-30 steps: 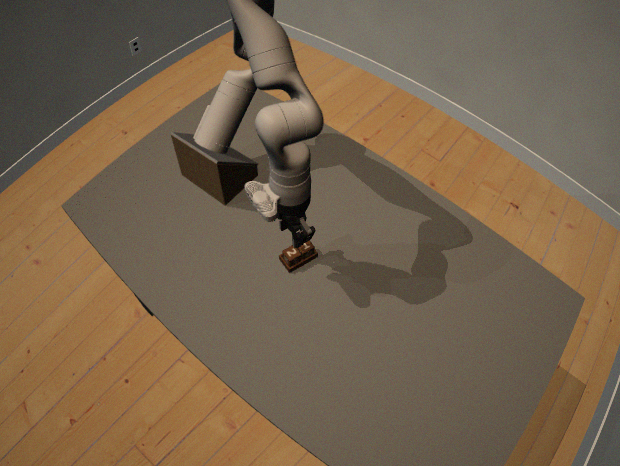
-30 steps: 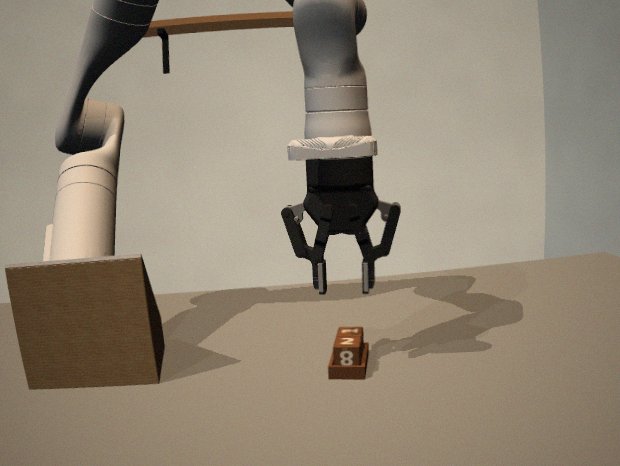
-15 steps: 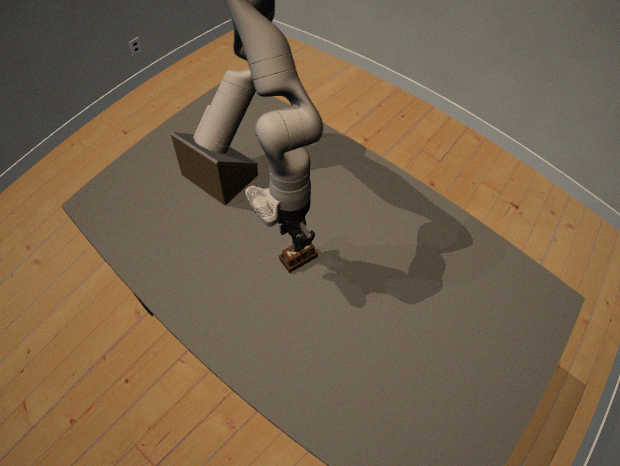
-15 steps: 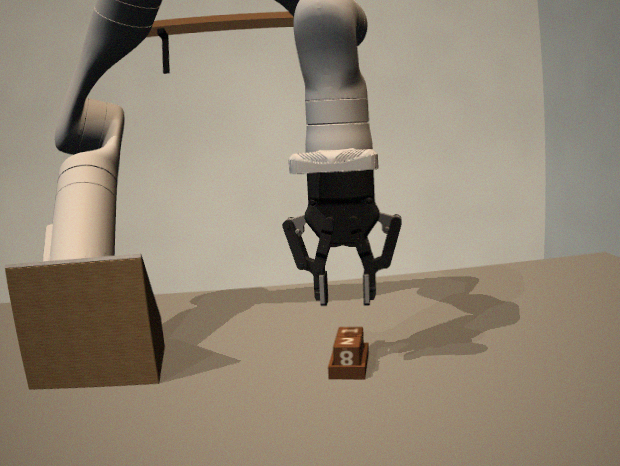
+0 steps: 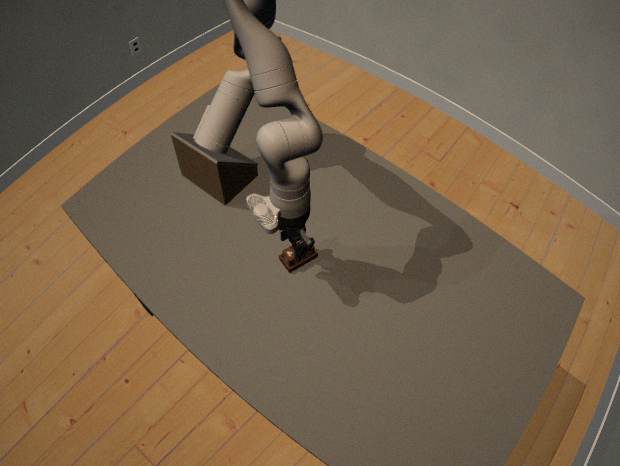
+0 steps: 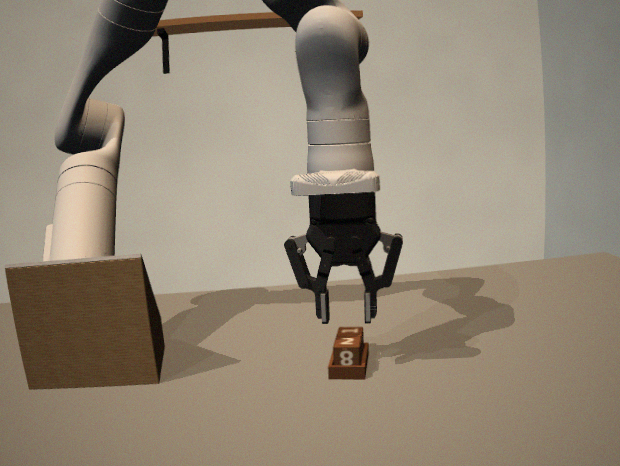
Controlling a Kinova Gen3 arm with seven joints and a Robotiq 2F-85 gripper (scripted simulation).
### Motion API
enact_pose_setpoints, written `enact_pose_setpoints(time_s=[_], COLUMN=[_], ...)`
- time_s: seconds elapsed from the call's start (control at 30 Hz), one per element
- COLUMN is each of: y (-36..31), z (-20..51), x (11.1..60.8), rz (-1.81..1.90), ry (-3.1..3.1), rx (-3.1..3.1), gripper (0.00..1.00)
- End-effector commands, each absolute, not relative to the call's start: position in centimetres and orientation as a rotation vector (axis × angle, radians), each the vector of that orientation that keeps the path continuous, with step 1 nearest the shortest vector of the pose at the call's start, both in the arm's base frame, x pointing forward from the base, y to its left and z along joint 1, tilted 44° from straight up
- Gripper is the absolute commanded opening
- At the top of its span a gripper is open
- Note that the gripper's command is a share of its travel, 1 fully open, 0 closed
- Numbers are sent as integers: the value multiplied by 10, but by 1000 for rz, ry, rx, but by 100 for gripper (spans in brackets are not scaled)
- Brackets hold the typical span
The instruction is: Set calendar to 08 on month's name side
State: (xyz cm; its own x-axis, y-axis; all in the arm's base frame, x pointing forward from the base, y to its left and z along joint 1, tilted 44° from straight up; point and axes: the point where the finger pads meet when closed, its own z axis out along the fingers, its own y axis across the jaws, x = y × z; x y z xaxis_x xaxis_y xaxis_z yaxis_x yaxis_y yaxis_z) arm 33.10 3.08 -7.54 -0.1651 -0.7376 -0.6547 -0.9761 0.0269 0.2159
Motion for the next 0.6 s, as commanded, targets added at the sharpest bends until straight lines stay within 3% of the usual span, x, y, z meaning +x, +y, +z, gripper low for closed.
enact_pose_setpoints(time_s=[0.0,0.57], y=[34,41], z=[-77,-86], x=[330,329], rz=[911,911], ry=[1947,1947], rx=[-1746,-1746], gripper=[48,48])
